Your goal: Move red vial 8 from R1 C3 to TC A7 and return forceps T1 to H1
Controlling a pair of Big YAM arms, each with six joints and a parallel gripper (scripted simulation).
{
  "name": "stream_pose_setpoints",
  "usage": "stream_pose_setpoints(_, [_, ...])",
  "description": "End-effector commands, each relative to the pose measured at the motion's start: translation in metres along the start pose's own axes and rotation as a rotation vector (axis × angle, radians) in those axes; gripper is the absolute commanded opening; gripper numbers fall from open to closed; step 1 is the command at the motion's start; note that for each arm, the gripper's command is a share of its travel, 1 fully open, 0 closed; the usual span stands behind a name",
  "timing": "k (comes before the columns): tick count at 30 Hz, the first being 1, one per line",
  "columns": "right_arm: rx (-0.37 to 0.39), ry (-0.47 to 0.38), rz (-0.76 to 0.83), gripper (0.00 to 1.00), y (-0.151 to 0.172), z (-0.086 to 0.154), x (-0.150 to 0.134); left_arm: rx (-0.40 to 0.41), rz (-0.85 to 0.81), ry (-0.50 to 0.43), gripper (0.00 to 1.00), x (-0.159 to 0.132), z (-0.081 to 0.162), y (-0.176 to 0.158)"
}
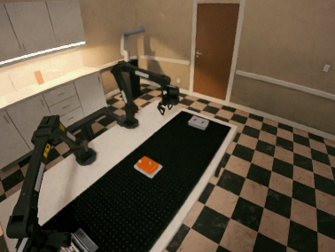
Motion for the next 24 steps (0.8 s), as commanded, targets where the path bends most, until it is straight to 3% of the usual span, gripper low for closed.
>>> stream_pose_setpoints(1, [-0.002, -0.005, 0.005, 0.11, -0.0033, -0.0055, 0.0065, 0.011, -0.01, -0.031, 1.0, 0.0164, 0.0172, 0.0075])
stream_pose_setpoints(24, [0.003, -0.004, 0.005, 0.09, -0.0023, -0.0062, 0.0064, 0.011, -0.01, -0.031, 1.0, 0.0164, 0.0172, 0.0075])
Point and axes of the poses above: on each arm, the point where the finger pads meet when closed, its own z axis back along the fingers, its own y axis across the jaws, x = y × z, the point moved 7 cm from there along z, back along the fingers, and after that the axes turned 10 degrees about -z, right-handed, at the moved point
